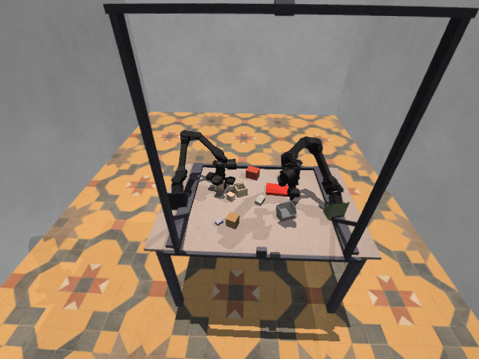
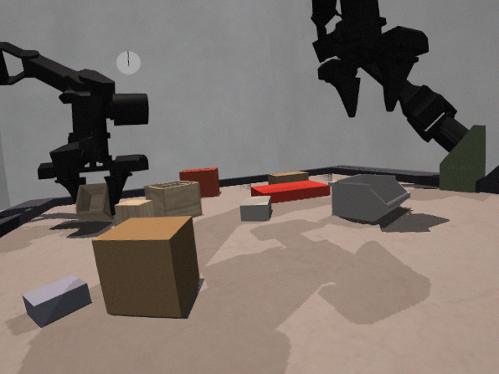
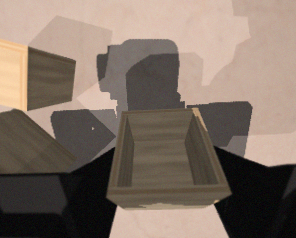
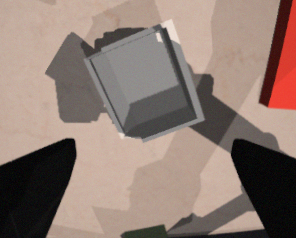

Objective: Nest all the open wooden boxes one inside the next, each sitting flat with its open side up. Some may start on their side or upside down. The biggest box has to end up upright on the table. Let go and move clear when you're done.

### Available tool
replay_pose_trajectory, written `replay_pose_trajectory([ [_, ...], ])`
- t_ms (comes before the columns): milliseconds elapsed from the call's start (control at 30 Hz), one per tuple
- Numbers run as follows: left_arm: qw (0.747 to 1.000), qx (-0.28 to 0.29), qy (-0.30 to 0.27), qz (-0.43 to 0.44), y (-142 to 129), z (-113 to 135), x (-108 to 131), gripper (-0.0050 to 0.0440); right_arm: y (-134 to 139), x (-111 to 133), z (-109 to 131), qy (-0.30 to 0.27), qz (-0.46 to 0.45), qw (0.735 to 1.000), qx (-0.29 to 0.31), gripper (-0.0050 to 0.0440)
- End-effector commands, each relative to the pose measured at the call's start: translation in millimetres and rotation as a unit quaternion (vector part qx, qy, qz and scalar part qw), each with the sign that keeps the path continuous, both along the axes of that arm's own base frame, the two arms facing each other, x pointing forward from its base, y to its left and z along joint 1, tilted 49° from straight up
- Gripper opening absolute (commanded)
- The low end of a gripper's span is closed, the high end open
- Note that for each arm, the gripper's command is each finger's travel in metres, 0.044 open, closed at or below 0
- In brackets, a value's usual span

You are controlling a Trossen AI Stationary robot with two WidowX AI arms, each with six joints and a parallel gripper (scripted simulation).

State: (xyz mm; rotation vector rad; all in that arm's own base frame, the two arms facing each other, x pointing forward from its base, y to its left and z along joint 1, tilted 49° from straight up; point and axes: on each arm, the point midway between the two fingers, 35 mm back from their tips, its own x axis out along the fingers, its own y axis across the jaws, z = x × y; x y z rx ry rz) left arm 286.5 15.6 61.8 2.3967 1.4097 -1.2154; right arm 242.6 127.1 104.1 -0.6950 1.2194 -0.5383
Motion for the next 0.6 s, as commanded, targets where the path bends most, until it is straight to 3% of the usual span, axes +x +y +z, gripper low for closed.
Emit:
replay_pose_trajectory([
  [0, 0.999, -0.043, 0.02, 0.015, -0.1, 9.1, 7.2, -0.005, 2.7, 1.1, 2.3, -0.006, 0.0, 1.0, 0.004, 0.04],
  [567, 0.984, -0.145, 0.095, 0.052, 6.7, 15.6, 13.9, -0.005, 2.7, 1.1, 2.3, -0.006, 0.0, 1.0, 0.004, 0.04],
])
